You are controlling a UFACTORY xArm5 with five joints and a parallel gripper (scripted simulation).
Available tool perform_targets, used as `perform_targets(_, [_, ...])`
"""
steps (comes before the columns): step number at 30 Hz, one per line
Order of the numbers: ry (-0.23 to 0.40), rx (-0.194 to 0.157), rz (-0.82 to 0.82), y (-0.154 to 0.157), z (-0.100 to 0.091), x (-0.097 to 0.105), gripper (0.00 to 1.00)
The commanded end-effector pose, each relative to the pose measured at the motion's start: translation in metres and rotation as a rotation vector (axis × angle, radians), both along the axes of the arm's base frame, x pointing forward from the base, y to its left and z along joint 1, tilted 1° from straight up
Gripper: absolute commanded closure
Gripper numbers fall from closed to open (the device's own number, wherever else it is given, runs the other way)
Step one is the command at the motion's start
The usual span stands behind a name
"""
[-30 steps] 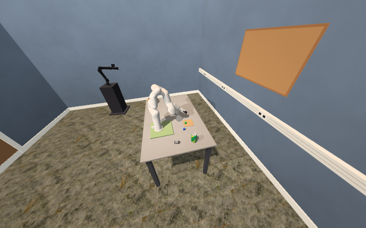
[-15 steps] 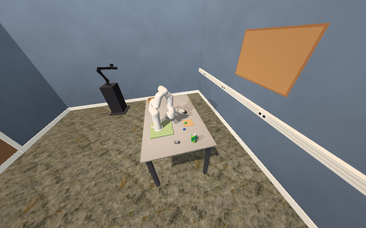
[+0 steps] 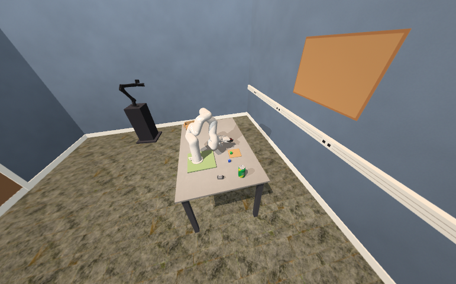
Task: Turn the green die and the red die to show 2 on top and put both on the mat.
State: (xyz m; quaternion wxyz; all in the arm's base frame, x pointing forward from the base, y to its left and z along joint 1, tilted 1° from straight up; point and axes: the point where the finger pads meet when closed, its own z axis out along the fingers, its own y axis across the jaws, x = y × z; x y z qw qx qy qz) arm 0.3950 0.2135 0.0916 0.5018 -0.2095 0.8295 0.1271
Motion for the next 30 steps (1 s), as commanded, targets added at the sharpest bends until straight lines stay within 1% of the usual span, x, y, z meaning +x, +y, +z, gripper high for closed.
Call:
perform_targets(1, [-0.002,0.001,0.000,0.000,-0.013,0.000,0.79])
perform_targets(9, [-0.002,0.001,0.000,0.001,-0.042,0.001,0.79])
perform_targets(11, [-0.002,0.001,0.000,0.001,-0.042,0.001,0.79])
perform_targets(17, [-0.002,0.001,0.000,0.001,-0.059,0.001,0.79])
perform_targets(22, [-0.002,0.001,0.000,0.001,-0.065,0.001,0.79])
perform_targets(30, [-0.002,0.001,0.000,0.001,-0.066,0.001,0.79])
